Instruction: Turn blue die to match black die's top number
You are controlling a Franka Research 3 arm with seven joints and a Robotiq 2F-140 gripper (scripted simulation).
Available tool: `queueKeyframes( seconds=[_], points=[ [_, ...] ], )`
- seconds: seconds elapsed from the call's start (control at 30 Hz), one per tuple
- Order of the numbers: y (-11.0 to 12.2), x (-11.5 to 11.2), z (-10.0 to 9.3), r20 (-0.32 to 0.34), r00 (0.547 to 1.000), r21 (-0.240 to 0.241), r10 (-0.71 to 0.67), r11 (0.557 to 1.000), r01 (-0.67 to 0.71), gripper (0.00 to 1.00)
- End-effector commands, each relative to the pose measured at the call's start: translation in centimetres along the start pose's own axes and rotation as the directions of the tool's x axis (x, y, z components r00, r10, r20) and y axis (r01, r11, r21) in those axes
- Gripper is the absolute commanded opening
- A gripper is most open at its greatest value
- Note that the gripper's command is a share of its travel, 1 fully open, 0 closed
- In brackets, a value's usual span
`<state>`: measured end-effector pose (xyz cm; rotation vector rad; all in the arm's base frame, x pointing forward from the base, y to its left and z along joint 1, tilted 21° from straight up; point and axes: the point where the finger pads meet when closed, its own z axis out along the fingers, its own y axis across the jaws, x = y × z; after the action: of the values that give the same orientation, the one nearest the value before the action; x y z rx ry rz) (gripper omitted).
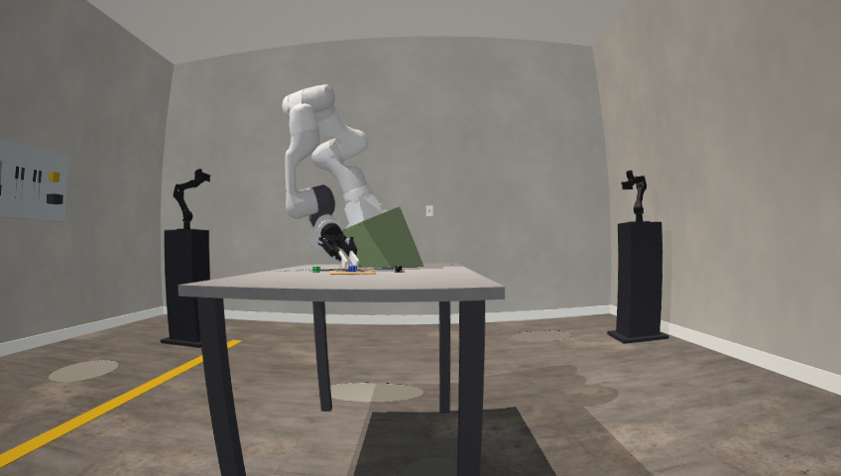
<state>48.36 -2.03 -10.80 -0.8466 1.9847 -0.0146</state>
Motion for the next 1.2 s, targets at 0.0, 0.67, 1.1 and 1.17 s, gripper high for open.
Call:
queueKeyframes(
  seconds=[0.0,0.67,1.1,1.17],
  points=[
    [-0.1,-0.2,-1.3,0.007,1.000,-0.001,-0.010,1.000,0.010,0.21],
    [1.5,-1.2,-2.8,0.028,0.999,-0.068,0.036,0.997,-0.034,0.21],
    [8.0,-4.6,-2.9,0.019,0.979,-0.351,0.203,0.918,-0.184,0.21],
    [9.0,-5.1,-3.1,0.002,0.974,-0.398,0.226,0.894,-0.207,0.21]
  ],
)
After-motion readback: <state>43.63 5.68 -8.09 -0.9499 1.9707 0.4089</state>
